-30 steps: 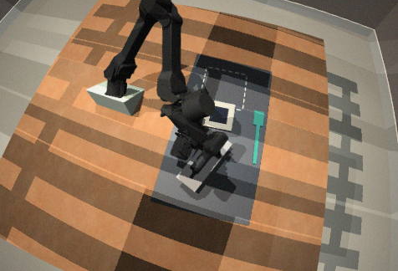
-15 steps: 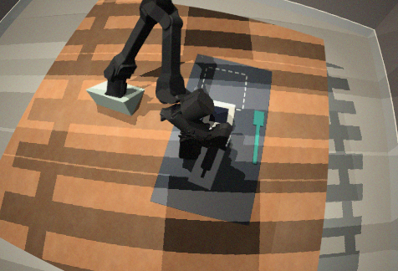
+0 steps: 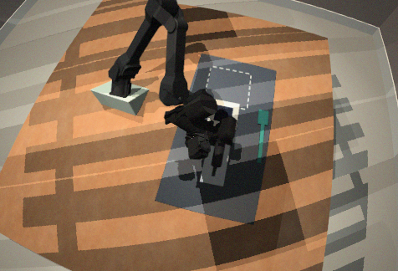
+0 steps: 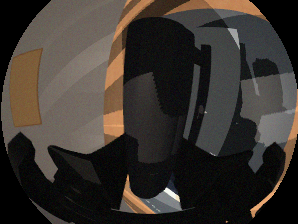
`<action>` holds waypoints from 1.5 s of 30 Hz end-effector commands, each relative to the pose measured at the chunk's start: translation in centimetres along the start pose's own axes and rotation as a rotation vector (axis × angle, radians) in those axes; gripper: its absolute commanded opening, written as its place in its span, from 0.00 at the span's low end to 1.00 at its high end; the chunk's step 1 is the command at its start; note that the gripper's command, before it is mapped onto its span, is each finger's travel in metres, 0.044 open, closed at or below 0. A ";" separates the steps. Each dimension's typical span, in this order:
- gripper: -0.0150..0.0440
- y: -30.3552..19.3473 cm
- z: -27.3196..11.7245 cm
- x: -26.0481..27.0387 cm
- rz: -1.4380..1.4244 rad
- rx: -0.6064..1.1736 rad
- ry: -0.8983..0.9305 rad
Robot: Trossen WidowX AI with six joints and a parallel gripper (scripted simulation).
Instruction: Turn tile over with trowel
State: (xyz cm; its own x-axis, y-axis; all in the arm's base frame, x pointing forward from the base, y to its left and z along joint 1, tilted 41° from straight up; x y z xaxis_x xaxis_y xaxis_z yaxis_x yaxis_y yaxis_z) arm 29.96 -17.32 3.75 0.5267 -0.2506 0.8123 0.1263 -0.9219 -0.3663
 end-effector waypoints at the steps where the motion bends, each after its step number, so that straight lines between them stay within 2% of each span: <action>1: 0.25 -0.1 0.4 -0.3 -0.006 -0.001 0.003; 21: 0.25 -1.1 2.3 -2.6 -0.005 0.000 0.004; 45: 0.25 -4.4 2.2 -1.3 -0.003 0.001 0.003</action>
State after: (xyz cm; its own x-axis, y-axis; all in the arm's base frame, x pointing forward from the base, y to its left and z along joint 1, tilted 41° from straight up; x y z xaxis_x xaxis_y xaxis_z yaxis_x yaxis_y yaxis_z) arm 30.43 -12.95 2.73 0.5272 -0.2523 0.8114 0.1171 -0.9242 -0.3635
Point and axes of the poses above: the point midway between the two fingers, 35 mm back from their tips, its own z axis out along the fingers, its own x axis across the jaws, y = z × x, the point moved 10 cm from there along -z, back along the fingers, and after that the axes turned 15 degrees about -z, right-handed, at the moved point
